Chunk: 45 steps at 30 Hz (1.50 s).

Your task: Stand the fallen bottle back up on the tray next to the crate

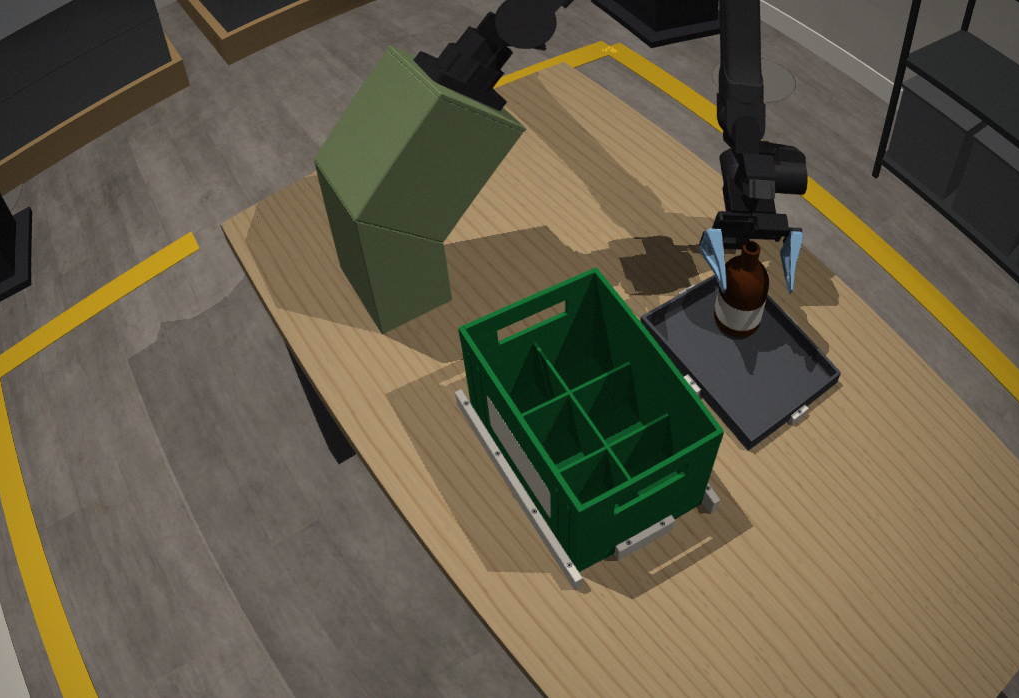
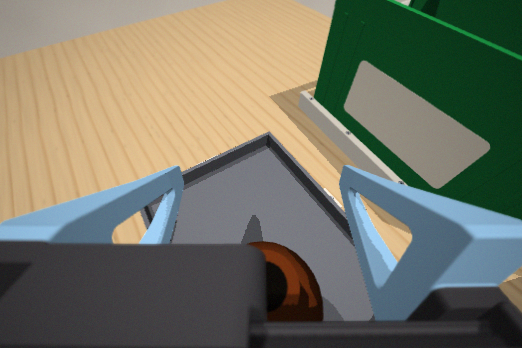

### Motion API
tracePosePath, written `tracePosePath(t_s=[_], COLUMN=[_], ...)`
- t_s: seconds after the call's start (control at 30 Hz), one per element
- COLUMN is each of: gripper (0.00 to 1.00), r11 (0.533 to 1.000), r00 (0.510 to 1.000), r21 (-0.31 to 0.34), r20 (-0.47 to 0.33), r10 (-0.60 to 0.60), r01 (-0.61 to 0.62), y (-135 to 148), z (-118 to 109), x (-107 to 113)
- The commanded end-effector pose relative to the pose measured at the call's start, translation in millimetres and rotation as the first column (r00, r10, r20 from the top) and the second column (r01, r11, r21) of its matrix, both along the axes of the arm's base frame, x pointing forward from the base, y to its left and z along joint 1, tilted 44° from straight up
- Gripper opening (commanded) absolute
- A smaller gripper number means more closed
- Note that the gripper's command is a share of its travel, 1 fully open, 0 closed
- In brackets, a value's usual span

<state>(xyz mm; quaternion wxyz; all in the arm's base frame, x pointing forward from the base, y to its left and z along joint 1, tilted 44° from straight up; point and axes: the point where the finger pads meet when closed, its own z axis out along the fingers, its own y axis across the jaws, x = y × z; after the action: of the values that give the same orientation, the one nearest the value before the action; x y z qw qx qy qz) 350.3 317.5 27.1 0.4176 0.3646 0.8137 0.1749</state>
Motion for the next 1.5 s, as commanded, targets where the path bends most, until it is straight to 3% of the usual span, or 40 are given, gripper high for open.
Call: tracePosePath(t_s=[0.0, 1.47], gripper=[1.0, 1.0], r11=[1.0, 1.0], r00=[1.0, 1.0], r21=[0.023, 0.018], r20=[0.015, 0.016], r10=[-0.008, -0.015], r01=[0.007, 0.014], y=[4.5, -4.3], z=[6.3, 13.2], x=[4.2, 8.0])
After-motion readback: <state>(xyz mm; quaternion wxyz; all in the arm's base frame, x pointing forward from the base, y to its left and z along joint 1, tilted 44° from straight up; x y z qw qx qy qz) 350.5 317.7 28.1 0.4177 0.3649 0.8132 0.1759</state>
